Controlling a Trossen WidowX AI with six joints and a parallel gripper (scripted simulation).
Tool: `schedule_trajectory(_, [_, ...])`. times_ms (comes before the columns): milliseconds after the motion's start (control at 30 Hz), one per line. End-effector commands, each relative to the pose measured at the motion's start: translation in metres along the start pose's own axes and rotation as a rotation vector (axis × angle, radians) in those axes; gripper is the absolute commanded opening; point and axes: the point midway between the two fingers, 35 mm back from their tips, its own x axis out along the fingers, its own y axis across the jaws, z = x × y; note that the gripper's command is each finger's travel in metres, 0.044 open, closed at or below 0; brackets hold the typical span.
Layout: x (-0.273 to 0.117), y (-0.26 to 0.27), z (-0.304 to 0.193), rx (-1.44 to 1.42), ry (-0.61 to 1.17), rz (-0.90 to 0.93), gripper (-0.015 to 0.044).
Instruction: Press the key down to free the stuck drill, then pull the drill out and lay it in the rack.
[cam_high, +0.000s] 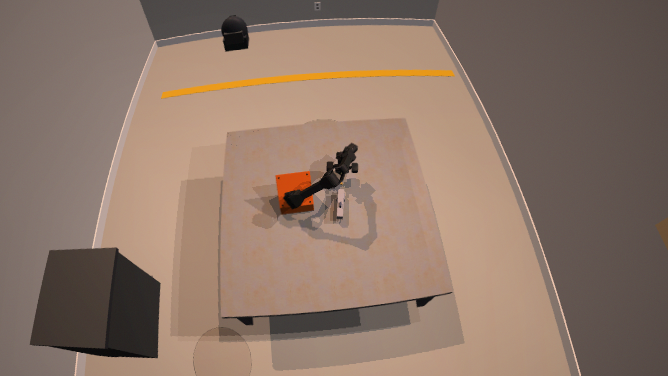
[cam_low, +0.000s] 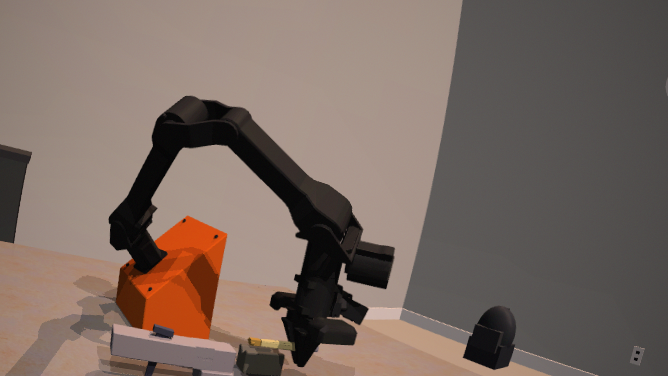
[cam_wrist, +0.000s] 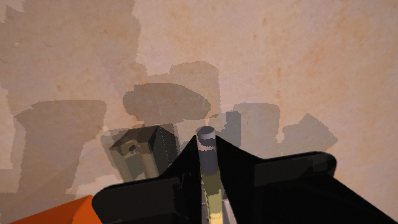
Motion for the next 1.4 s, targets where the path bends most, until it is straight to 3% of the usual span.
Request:
schedule_trajectory(0, [-0.003, 0.0, 0.0, 0.007, -0.004, 0.003, 0.0])
schedule_trajectory(1367, [-0.015, 0.036, 0.011, 0.005, -0.006, 0.005, 0.0])
